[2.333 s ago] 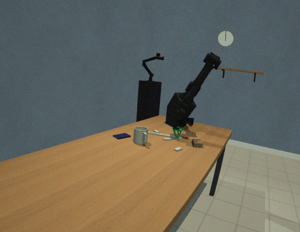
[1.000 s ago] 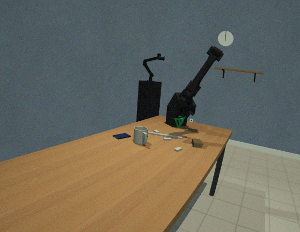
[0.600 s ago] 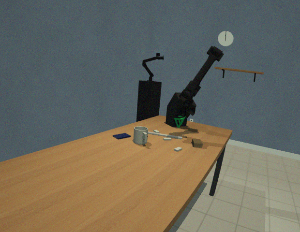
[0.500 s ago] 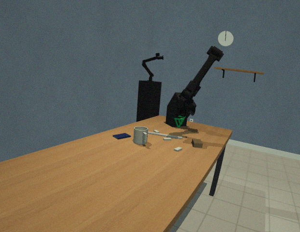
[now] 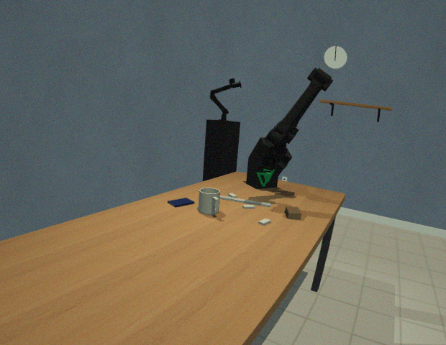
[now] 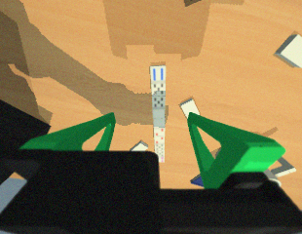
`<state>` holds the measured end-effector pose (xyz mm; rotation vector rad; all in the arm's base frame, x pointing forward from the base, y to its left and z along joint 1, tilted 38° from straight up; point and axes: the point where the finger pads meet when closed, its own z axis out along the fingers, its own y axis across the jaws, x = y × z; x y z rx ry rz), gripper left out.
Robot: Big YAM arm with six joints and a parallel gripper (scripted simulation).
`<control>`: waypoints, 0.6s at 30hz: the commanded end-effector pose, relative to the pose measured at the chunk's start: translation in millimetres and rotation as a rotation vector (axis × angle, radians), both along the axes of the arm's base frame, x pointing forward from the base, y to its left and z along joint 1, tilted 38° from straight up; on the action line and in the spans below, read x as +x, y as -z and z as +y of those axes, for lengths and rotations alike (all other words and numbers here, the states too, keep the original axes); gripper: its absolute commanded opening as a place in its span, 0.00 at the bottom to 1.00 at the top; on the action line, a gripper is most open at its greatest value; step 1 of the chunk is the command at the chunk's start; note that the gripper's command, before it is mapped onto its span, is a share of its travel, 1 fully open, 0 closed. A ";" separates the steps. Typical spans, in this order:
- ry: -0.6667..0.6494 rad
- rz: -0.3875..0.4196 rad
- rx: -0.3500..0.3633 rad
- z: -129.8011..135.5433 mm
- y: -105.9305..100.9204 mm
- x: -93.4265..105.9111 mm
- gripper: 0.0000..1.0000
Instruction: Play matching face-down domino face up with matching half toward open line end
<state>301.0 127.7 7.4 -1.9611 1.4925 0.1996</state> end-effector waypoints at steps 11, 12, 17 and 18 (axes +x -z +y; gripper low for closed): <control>-0.005 -0.045 -0.014 -74.9 -36.7 1.1 0.94; -0.005 -0.045 -0.014 -74.9 -36.7 1.1 0.94; 0.045 -0.010 -0.004 -94.7 -42.5 -1.7 0.94; 0.041 -0.013 -0.005 -98.6 -45.8 -0.8 0.94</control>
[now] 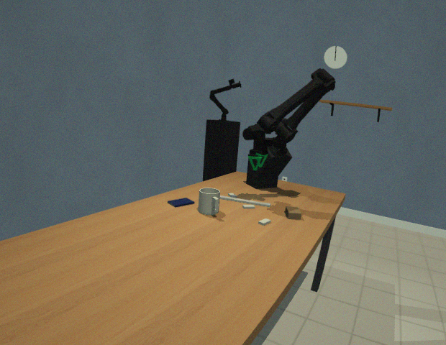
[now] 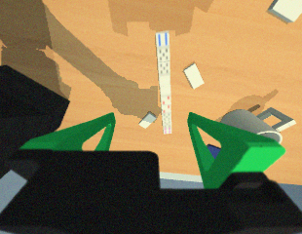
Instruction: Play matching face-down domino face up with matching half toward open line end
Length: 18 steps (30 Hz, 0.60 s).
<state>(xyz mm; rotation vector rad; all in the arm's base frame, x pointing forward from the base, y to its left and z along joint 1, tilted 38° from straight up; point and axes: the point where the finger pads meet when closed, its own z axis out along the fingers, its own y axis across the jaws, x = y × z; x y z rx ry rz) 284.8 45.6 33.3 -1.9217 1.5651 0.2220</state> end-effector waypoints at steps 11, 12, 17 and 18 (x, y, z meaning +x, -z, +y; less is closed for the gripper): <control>-0.028 -0.065 -0.016 -31.8 -33.0 18.7 0.94; -0.002 -0.022 -0.005 -27.6 -21.2 11.1 0.94; -0.002 -0.022 -0.005 -27.6 -21.2 11.1 0.94; -0.002 -0.022 -0.005 -27.6 -21.2 11.1 0.94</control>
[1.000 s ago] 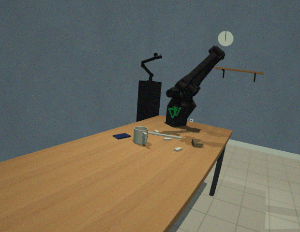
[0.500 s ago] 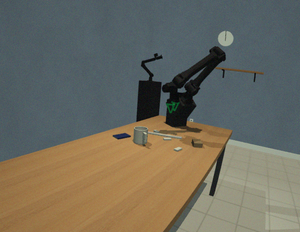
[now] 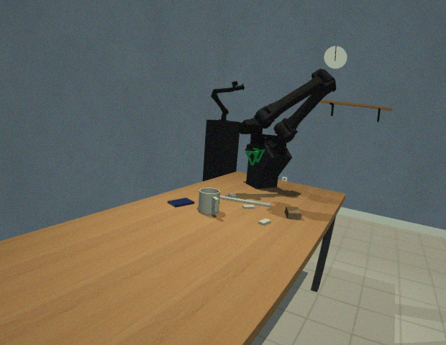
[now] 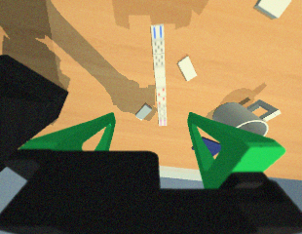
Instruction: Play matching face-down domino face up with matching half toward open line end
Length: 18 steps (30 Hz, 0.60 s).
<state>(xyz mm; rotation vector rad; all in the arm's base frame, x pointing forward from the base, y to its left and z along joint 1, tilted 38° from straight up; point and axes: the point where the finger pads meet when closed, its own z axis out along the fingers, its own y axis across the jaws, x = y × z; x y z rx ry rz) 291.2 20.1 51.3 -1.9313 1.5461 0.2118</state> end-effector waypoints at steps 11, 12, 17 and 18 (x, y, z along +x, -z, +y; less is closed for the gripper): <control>0.002 -0.005 -0.001 -1.1 -1.5 1.6 0.94; 0.002 -0.005 -0.001 -1.1 -1.5 1.6 0.94; 0.002 -0.005 -0.001 -1.1 -1.5 1.6 0.94; 0.002 -0.005 -0.001 -1.1 -1.5 1.6 0.94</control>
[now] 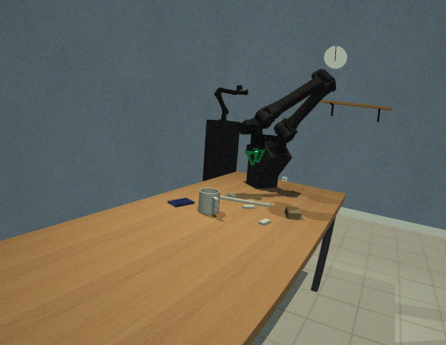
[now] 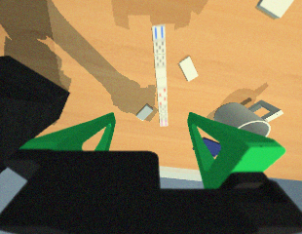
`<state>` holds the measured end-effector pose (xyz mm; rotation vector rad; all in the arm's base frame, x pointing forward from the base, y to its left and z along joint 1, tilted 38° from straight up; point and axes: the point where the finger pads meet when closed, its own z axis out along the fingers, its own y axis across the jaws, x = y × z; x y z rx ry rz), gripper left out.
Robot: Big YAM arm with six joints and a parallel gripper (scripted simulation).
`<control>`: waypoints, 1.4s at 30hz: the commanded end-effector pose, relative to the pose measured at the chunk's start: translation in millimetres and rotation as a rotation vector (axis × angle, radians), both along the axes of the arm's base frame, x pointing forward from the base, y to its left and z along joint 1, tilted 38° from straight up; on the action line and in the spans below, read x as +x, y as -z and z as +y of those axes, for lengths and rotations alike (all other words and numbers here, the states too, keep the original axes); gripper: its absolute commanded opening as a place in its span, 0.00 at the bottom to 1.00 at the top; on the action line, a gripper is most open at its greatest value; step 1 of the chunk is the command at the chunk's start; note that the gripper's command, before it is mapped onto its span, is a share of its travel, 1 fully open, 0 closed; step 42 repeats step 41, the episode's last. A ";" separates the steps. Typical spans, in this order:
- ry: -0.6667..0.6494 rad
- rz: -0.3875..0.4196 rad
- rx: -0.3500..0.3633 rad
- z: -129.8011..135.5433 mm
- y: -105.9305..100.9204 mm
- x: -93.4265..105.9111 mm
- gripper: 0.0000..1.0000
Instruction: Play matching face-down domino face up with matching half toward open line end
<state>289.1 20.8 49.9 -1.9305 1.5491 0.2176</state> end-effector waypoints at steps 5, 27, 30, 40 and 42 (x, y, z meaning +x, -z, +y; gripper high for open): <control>0.002 -0.010 -0.003 -1.7 -3.0 3.7 0.94; 0.002 0.000 0.000 -0.4 0.0 -0.6 0.94; 0.002 0.000 0.000 -0.4 0.0 -0.6 0.94; 0.002 0.000 0.000 -0.4 0.0 -0.6 0.94; 0.002 0.000 0.000 -0.4 0.0 -0.6 0.94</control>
